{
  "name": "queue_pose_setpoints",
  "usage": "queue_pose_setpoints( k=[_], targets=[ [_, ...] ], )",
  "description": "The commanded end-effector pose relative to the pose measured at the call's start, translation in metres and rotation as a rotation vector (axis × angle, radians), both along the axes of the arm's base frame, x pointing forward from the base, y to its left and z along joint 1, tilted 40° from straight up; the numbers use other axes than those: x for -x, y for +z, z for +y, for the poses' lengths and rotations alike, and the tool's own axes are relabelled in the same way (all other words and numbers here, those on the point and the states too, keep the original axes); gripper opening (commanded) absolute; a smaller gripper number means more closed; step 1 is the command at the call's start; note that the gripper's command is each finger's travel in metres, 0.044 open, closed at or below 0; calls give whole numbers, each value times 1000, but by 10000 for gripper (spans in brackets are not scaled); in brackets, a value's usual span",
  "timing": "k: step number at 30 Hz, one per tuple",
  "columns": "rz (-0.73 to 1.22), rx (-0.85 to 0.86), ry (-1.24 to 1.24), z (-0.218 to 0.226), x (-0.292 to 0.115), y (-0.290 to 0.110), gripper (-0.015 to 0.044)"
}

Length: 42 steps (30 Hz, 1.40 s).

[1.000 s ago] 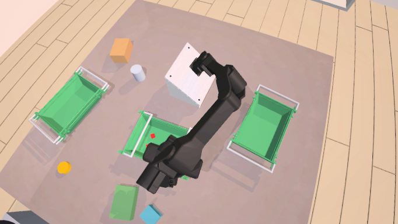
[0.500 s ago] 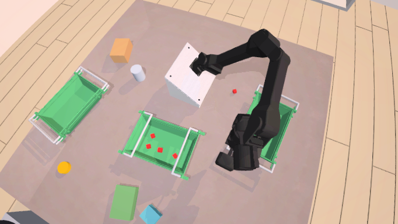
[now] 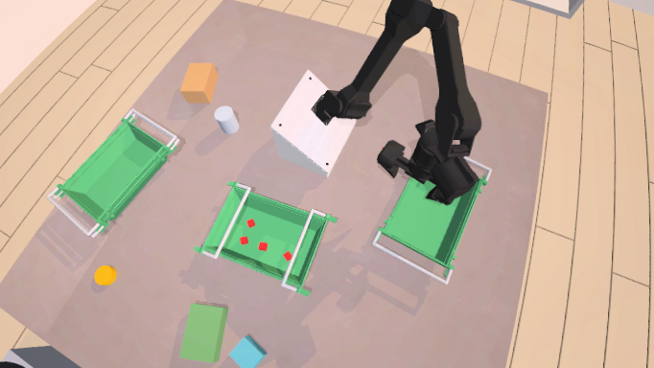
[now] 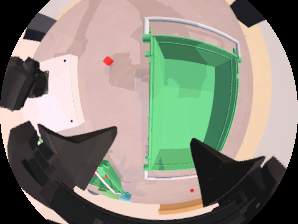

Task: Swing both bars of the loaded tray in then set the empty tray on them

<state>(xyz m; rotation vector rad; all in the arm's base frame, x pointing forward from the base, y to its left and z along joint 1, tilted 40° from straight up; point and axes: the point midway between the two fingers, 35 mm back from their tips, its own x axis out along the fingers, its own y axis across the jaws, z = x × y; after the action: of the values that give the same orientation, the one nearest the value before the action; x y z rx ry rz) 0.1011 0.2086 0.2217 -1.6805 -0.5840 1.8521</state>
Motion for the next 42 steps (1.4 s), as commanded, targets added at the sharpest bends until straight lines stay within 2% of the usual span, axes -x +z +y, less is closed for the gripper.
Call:
queue_pose_setpoints(
  k=[1, 8, 26, 33, 42],
  targets=[
    [-73, -1, 87, -3, 9, -8, 440],
    [-73, 1, 87, 2, 8, -13, 440],
    [-72, 7, 90, 52, 12, -71, 440],
    [-72, 6, 90, 53, 13, -73, 440],
    [-72, 6, 90, 53, 13, -73, 308]
  ],
)
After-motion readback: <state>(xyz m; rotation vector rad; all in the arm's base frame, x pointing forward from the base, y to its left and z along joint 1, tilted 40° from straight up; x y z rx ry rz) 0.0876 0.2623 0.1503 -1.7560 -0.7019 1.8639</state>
